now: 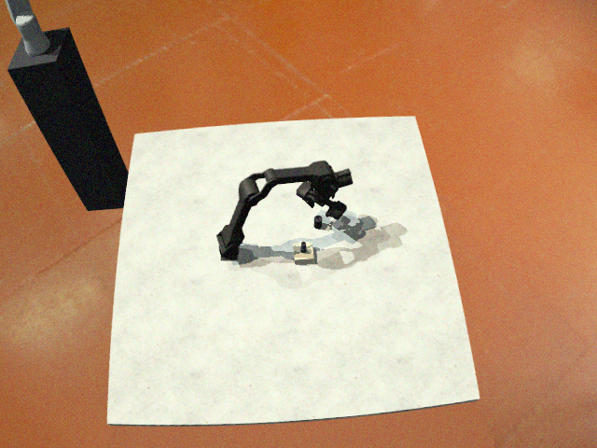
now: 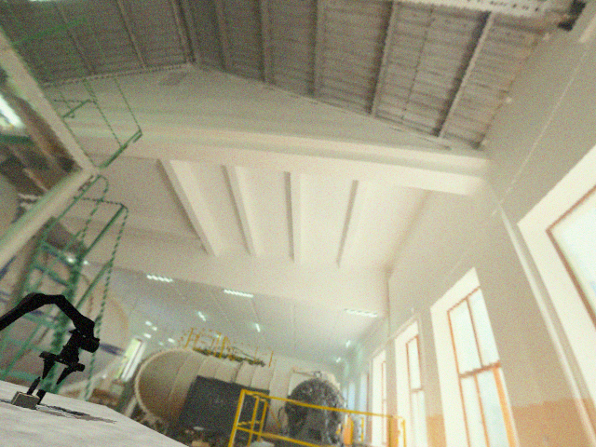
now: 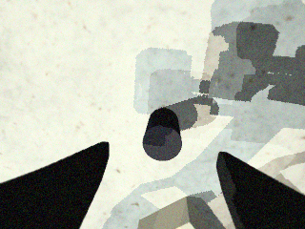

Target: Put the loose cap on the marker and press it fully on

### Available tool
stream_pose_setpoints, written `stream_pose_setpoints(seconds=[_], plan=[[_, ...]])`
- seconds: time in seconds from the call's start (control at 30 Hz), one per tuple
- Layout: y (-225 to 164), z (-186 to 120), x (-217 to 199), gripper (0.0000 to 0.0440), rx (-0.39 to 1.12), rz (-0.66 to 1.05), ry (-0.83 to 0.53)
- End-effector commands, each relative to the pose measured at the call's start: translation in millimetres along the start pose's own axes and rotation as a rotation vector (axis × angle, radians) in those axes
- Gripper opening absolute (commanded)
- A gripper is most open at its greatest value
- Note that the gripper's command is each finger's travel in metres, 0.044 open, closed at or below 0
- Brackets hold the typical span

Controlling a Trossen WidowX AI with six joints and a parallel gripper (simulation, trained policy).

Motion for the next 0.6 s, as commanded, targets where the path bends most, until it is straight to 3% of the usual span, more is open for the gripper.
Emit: stream_pose_setpoints(seconds=[0.0, 0.57], plan=[[-0.6, 14.3, -3.3, 0.0309, 0.039, -0.008, 0.022], [-3.8, 61.6, -5.2, 0.0281, 0.128, -0.069, 0.065]])
Point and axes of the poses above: the point midway between the two fingers, 35 mm back from their tips, its own z axis out along the fingers, its own x axis across the jaws, y = z × x, the point moved 5 cm from there along -z, back along the fingers, and after that the axes turned 15 degrees about z, right-handed, at the moved point
